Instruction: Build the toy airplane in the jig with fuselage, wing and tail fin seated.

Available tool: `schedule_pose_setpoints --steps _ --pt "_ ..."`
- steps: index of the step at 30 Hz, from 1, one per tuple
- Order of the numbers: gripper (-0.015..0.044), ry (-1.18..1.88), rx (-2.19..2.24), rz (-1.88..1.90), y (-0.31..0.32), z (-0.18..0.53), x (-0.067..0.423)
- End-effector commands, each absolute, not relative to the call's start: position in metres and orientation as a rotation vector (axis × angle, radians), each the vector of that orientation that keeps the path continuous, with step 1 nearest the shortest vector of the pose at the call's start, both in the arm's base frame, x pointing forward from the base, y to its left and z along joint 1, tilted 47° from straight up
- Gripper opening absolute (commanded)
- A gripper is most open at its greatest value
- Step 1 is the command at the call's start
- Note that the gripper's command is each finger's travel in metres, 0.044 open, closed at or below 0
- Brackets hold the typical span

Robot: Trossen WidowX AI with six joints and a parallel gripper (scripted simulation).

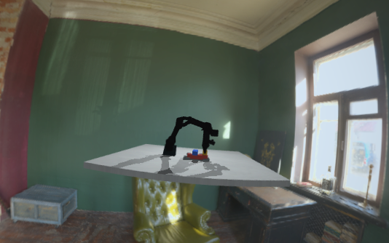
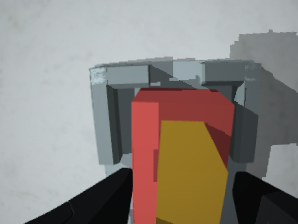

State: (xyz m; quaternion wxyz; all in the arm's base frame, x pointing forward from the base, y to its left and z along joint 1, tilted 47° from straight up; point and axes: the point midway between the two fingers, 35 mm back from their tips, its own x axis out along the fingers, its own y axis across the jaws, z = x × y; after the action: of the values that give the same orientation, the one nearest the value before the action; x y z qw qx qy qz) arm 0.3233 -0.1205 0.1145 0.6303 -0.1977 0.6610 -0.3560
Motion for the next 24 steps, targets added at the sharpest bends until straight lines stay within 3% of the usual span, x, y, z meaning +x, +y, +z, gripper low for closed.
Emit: schedule_pose_setpoints --steps 1,8,15,24 --pt "0.0260 1.513 -0.453 -0.816 -0.121 0.115 0.323" --pt "0.0260 1.513 -0.456 -0.812 -0.119 0.116 0.324" --pt "0.0260 1.519 -0.553 -0.710 -0.057 0.175 0.333" --pt "0.0260 1.518 -0.556 -0.707 -0.055 0.175 0.336"
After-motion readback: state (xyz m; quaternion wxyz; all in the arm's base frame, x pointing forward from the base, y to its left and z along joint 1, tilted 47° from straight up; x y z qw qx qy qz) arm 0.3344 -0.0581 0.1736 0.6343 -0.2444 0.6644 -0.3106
